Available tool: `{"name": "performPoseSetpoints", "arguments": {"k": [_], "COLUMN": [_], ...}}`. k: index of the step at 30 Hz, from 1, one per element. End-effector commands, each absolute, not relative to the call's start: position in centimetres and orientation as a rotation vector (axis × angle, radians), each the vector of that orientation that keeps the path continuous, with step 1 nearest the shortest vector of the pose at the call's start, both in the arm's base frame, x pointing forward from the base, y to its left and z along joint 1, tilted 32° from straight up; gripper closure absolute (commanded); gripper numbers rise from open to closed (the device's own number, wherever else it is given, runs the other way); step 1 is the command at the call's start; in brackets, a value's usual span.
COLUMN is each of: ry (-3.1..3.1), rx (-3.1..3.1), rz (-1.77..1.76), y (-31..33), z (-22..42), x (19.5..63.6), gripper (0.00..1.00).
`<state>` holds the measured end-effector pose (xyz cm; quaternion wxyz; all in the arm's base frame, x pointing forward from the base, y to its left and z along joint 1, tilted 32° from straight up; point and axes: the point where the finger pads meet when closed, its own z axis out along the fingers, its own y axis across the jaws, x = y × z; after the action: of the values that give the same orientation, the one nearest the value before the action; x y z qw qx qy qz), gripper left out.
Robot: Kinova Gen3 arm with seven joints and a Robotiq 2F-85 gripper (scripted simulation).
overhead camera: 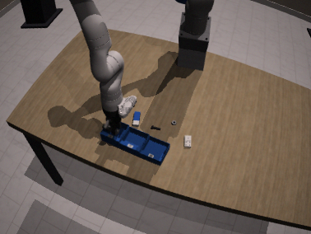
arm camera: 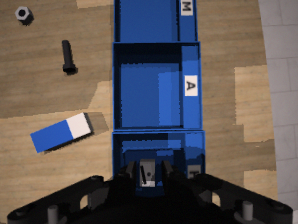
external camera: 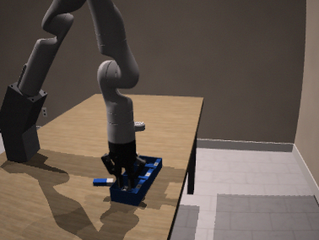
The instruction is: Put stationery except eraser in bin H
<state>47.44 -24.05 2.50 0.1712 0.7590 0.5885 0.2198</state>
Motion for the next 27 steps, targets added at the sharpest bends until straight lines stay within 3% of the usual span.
{"name": "performPoseSetpoints", "arguments": {"k": [1,27], "ry": [1.670,1.670], "rx": [2.154,2.154], "rz": [0.624,0.624], "y": [-24.1,-24.1], "z": [2.6,4.0], "x": [47.4,46.5], "gripper": [0.70,0.70]}}
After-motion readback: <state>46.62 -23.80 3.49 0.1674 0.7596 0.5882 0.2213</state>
